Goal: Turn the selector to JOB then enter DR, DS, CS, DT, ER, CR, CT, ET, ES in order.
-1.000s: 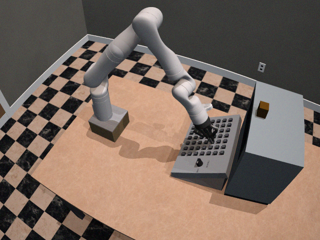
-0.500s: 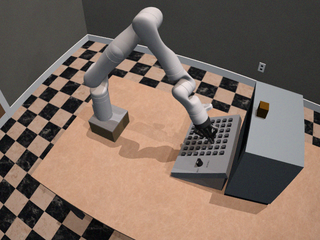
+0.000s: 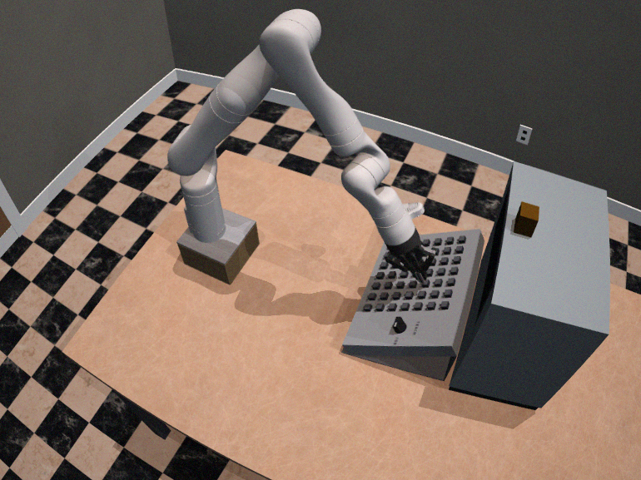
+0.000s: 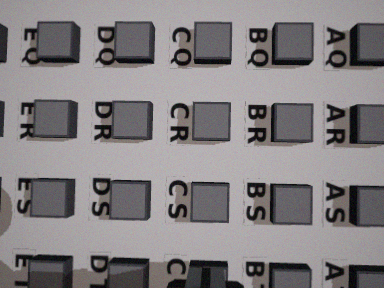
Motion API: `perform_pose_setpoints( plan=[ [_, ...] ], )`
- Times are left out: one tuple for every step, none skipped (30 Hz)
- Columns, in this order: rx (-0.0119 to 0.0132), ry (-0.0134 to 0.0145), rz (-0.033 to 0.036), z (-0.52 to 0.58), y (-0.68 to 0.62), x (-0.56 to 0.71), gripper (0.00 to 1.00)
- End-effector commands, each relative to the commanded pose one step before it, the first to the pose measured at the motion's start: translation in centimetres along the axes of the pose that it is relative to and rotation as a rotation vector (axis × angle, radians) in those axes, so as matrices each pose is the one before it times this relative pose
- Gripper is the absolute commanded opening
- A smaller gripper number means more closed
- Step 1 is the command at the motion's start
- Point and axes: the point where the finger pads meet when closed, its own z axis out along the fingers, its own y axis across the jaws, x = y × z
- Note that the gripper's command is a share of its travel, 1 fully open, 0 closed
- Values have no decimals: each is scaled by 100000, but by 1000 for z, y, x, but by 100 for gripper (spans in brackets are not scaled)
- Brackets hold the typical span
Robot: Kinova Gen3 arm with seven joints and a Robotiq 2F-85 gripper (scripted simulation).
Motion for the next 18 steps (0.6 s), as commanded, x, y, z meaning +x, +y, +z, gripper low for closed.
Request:
perform_pose_setpoints(
  plan=[
    [-158, -23, 27, -426, 79, -17, 10],
    [0, 0, 1, -170, 0, 0, 10],
    [0, 0, 0, -167, 0, 0, 10],
    [0, 0, 0, -163, 0, 0, 10],
    [0, 1, 1, -157, 0, 0, 10],
    [0, 0, -1, -149, 0, 0, 10],
    [0, 0, 0, -139, 0, 0, 10],
    [0, 0, 0, 0, 0, 0, 10],
    [0, 0, 0, 0, 0, 0, 10],
    [0, 0, 1, -128, 0, 0, 10],
    [0, 0, 1, -116, 0, 0, 10],
    [0, -1, -1, -102, 0, 0, 10],
    [0, 0, 0, -88, 0, 0, 10],
    [0, 0, 0, -74, 0, 0, 10],
    [0, 0, 0, -59, 0, 0, 10],
    [0, 0, 0, -45, 0, 0, 10],
    [0, 0, 0, -32, 0, 0, 10],
    [0, 0, 0, -21, 0, 0, 10]
  ],
)
